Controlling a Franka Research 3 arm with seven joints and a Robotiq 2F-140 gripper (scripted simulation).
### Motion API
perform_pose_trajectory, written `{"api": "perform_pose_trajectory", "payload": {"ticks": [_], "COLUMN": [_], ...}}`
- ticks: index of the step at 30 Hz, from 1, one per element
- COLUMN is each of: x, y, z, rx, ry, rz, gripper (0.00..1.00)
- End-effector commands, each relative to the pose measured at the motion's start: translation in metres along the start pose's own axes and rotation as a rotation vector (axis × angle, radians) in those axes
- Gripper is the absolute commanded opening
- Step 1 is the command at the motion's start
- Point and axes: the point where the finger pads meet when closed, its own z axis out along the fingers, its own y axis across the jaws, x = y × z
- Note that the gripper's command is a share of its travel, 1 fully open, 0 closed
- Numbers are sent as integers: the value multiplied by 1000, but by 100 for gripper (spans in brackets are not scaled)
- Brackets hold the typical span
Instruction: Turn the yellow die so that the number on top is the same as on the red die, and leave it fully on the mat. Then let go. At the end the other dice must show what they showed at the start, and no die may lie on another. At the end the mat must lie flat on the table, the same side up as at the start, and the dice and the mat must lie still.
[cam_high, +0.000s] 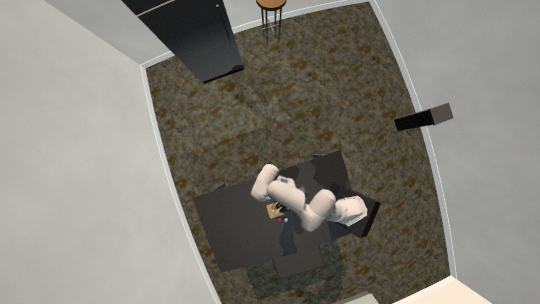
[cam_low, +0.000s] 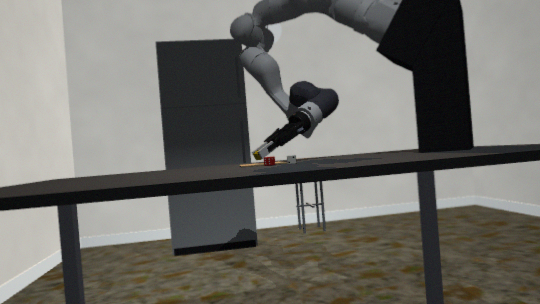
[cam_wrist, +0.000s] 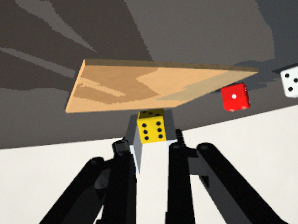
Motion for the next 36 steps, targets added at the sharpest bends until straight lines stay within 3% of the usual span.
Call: {"api": "perform_pose_trajectory", "payload": {"ticks": [1,36], "x": [1,9], "y": [2,2], "z": [-1,4], "rx": [-5,-5], "ry": [1,1], "rz": [-6,-6], "gripper": [13,13]}}
